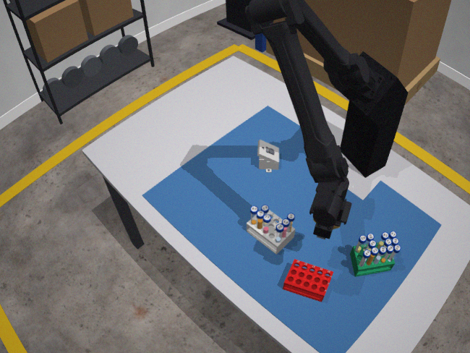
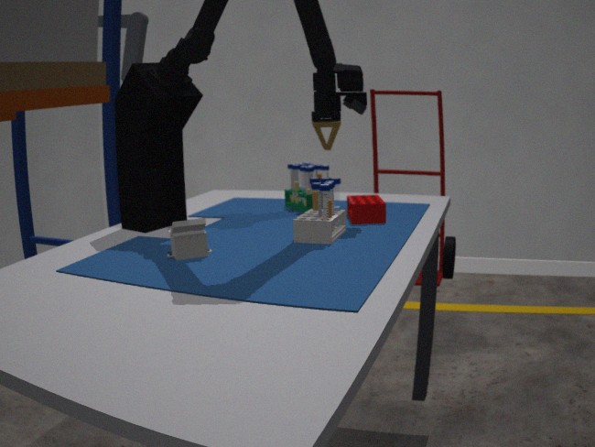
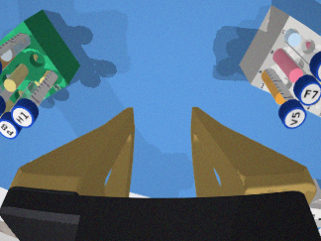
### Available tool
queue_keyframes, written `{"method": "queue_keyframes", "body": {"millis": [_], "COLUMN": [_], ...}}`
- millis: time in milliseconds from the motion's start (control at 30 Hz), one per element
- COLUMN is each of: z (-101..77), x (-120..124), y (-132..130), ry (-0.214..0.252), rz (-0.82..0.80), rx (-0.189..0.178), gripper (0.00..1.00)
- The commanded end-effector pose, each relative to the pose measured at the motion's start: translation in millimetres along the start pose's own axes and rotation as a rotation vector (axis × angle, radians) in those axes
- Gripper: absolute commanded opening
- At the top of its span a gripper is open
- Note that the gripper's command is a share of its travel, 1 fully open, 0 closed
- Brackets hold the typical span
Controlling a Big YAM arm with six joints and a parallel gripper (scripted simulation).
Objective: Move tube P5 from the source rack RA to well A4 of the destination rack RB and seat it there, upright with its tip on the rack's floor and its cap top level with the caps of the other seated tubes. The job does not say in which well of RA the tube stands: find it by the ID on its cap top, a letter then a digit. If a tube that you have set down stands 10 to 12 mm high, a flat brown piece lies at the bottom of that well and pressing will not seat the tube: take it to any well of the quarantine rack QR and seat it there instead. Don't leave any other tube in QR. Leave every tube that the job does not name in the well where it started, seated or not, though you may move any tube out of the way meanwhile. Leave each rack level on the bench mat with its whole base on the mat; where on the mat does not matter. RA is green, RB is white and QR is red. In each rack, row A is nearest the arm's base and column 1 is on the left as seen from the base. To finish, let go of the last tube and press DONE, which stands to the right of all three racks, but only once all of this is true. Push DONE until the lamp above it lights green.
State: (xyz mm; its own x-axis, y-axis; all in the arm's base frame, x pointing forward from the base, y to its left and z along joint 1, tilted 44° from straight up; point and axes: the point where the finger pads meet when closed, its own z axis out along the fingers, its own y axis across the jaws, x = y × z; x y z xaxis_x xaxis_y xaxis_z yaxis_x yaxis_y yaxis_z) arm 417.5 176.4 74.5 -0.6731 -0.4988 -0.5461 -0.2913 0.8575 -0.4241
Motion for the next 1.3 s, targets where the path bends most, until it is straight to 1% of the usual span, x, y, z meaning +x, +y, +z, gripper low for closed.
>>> {"method": "queue_keyframes", "body": {"millis": [0,300,333,400,467,667,733,767,900,967,1267], "z": [-5.0,-5.0,-15.7,-15.7,-13.8,-10.8,-10.8,-5.2,-5.6,-5.6,-6.4], "x": [-9.8,-9.8,-12.0,-12.0,-13.3,-10.6,-10.7,0.4,10.9,10.9,30.2], "y": [0.1,0.1,3.2,3.2,-1.6,-0.4,-0.3,14.0,36.7,36.7,80.8], "ry": [-0.023,-0.023,-0.032,-0.032,-0.036,-0.027,-0.027,-0.013,-0.013,-0.013,-0.014], "rz": [0.011,0.011,0.047,0.047,0.126,0.322,0.334,0.315,0.315,0.315,0.315], "rx": [-0.003,-0.003,-0.011,-0.011,-0.005,-0.007,-0.007,-0.011,-0.011,-0.011,-0.012], "gripper": [0.3,0.3,0.3,0.3,0.3,0.3,0.3,0.3,0.3,0.3,0.3]}}
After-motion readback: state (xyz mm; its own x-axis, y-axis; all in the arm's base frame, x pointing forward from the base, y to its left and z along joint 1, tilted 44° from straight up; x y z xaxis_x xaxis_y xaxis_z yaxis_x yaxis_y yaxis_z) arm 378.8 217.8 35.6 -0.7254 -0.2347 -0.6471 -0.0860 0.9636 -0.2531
